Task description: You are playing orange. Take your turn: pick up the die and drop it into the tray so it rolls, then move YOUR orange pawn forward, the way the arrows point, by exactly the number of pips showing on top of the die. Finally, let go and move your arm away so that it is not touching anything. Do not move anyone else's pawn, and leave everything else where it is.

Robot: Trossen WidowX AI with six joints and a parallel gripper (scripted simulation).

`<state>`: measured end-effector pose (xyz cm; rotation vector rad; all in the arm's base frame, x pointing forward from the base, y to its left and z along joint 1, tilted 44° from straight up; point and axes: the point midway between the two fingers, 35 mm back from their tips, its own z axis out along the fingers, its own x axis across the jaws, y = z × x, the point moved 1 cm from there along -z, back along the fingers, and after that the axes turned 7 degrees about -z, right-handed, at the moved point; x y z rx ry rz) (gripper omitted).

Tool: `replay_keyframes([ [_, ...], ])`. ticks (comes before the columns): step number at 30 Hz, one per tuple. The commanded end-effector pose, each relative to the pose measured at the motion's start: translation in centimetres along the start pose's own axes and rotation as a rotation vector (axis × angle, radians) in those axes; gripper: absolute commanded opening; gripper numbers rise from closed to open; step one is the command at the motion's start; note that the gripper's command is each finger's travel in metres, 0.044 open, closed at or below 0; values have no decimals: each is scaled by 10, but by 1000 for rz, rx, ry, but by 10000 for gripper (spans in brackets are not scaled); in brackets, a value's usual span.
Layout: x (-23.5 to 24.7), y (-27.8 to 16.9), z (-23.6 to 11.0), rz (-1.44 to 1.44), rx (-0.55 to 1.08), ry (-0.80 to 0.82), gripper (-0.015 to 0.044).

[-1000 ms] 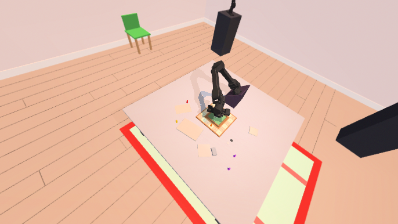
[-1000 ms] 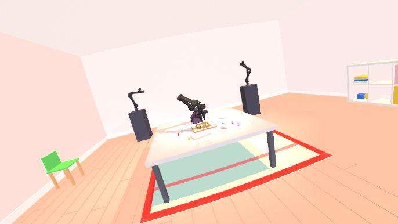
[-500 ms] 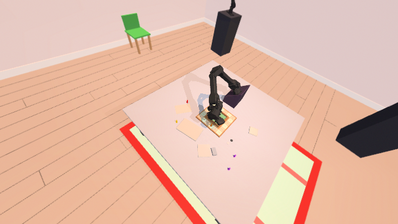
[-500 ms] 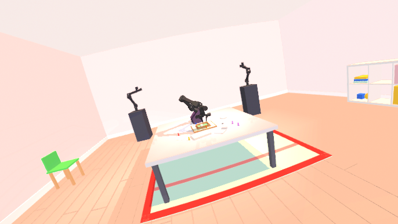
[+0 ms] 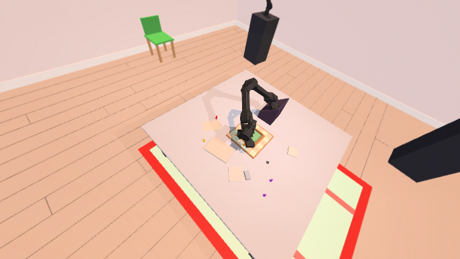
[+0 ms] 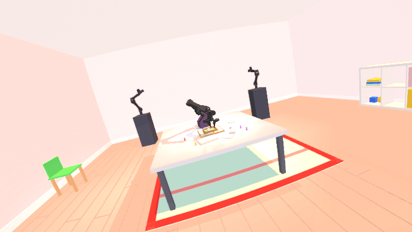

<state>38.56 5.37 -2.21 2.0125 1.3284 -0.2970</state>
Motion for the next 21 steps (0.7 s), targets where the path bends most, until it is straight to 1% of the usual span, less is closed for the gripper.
replay_keyframes([
  [1, -2, -1, 10, -3, 1, -9, 200],
  [21, -2, 0, 41, -3, 0, -10, 200],
])
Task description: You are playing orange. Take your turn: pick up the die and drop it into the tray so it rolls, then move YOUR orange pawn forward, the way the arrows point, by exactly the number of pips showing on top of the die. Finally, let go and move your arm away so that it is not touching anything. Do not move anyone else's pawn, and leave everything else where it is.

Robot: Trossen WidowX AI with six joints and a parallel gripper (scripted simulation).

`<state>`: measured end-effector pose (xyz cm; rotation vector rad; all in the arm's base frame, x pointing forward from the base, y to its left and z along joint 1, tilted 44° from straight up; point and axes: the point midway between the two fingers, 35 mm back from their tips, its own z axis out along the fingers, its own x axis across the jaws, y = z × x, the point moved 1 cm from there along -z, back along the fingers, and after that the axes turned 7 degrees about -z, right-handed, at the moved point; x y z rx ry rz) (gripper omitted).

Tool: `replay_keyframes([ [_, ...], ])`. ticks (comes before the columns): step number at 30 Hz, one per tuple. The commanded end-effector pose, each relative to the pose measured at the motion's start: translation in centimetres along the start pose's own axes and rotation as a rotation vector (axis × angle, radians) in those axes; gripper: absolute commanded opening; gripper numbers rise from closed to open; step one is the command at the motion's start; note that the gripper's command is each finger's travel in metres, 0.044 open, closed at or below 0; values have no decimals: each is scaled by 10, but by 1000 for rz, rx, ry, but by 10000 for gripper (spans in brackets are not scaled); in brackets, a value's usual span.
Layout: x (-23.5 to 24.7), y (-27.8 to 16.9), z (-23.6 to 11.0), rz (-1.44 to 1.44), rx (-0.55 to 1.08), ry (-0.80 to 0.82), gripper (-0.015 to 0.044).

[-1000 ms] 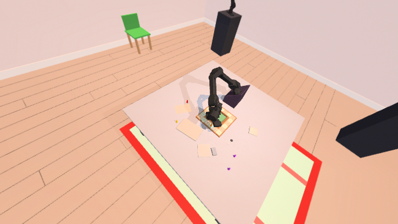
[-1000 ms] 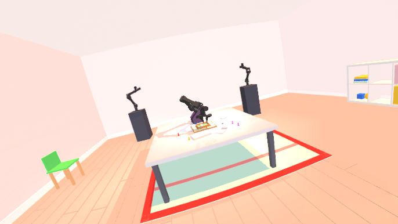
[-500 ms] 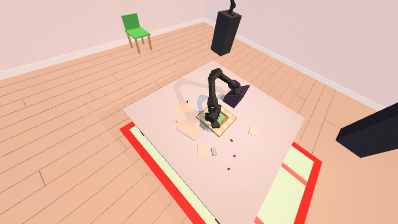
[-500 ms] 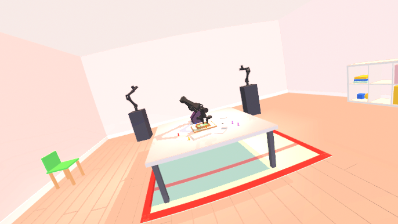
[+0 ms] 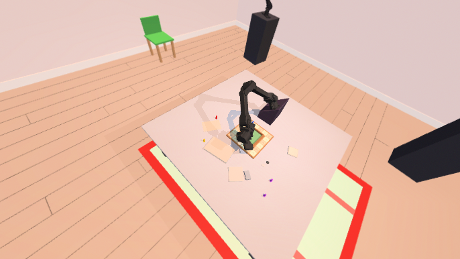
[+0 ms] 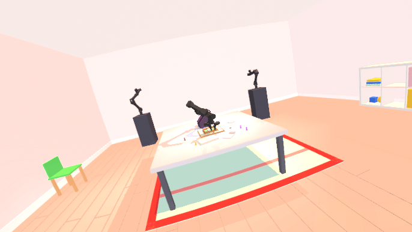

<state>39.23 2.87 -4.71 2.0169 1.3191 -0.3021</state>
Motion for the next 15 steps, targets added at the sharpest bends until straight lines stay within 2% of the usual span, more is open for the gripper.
replay_keyframes([
  [1, 0, -1, 6, -9, -4, -5, 200],
  [8, -1, -2, 15, -9, -4, -5, 200],
  [13, -1, -2, 15, -9, -4, -5, 69],
  [15, -1, -2, 15, -9, -4, -5, 55],
])
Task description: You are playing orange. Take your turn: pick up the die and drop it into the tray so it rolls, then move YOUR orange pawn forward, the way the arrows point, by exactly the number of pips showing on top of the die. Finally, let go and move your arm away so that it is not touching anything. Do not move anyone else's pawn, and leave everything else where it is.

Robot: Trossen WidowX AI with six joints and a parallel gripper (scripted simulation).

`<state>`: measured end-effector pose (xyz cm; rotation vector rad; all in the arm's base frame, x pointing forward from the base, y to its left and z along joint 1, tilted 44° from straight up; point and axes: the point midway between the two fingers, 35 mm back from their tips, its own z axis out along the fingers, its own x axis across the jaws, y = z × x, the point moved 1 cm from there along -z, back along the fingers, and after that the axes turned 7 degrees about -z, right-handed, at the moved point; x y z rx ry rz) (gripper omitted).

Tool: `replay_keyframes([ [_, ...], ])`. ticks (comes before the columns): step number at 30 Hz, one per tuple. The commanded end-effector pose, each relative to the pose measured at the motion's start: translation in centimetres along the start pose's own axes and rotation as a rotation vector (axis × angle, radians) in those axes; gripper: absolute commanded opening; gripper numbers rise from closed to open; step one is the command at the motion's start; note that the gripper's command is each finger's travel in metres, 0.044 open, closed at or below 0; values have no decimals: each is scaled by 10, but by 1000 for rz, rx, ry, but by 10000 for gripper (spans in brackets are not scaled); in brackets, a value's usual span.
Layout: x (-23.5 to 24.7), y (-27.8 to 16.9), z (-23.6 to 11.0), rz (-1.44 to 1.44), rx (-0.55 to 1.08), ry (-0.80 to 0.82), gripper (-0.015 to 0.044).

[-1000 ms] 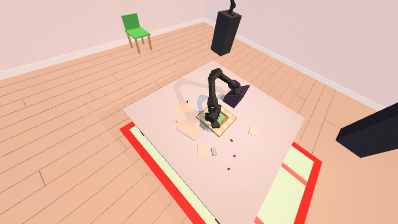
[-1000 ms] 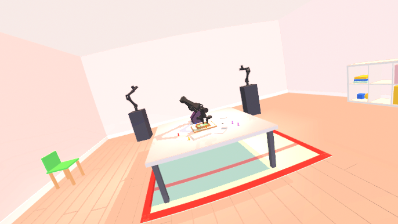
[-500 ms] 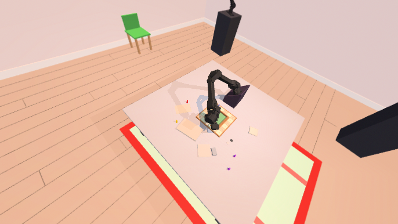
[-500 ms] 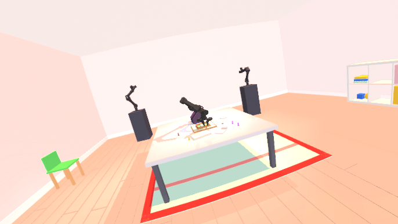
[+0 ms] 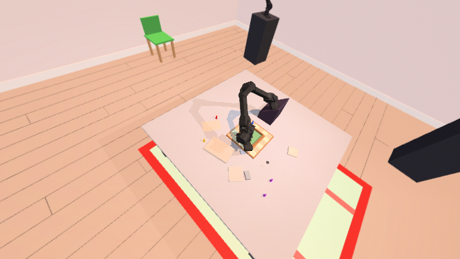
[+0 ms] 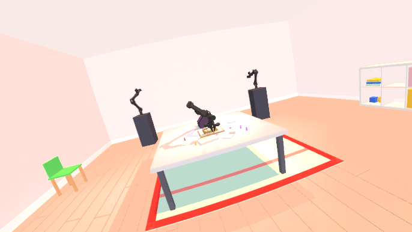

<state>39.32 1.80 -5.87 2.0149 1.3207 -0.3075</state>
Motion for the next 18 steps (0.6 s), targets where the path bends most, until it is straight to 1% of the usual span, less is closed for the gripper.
replay_keyframes([
  [1, 0, 0, 0, -6, -5, -2, 49],
  [8, 0, 0, 0, -6, -5, -2, 2],
  [10, 0, 0, -1, -6, -5, -2, 0],
  [12, 2, 1, -11, -6, -4, 0, 0],
  [18, 5, 3, -59, -7, -1, 5, 0],
])
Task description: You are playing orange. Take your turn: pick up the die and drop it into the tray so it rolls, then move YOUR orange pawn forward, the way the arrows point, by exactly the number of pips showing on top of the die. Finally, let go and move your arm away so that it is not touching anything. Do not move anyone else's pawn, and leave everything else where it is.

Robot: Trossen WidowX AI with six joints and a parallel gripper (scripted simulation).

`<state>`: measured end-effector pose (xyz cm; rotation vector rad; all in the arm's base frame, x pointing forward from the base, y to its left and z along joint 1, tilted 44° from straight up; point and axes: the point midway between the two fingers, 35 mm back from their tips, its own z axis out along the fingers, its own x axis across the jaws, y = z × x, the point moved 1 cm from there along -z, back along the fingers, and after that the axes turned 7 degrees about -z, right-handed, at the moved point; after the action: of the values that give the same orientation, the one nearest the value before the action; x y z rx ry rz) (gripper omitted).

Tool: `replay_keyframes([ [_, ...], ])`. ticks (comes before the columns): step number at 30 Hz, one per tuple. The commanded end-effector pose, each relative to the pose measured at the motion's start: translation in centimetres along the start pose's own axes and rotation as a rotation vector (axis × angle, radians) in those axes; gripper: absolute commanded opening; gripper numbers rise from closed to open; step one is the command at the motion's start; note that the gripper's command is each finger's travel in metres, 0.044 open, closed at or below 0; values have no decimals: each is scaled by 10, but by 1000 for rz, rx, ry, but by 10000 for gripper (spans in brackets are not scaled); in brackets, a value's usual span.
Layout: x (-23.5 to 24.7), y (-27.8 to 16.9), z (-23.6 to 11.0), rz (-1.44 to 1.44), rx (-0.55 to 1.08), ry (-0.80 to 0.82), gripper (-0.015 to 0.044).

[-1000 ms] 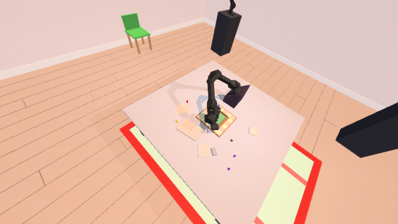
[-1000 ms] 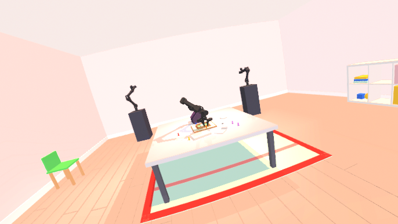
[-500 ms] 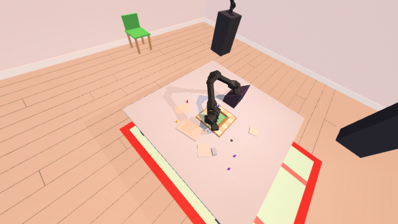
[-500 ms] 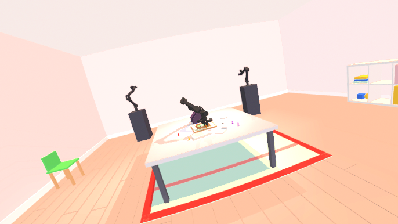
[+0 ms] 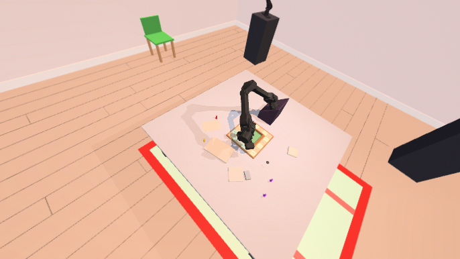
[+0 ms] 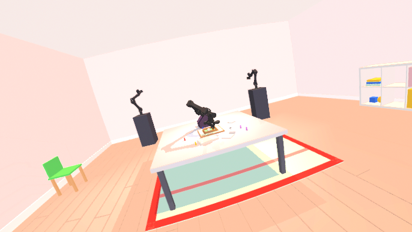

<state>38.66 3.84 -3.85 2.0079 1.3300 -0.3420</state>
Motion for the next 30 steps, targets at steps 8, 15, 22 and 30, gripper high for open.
replay_keyframes([
  [8, -3, 0, -93, 11, -15, 20, 0],
  [15, -1, -8, -96, 11, -14, 20, 0],
  [22, 10, -43, -83, 9, -11, 25, 0],
  [30, 16, -84, -68, 8, -9, 28, 0],
])
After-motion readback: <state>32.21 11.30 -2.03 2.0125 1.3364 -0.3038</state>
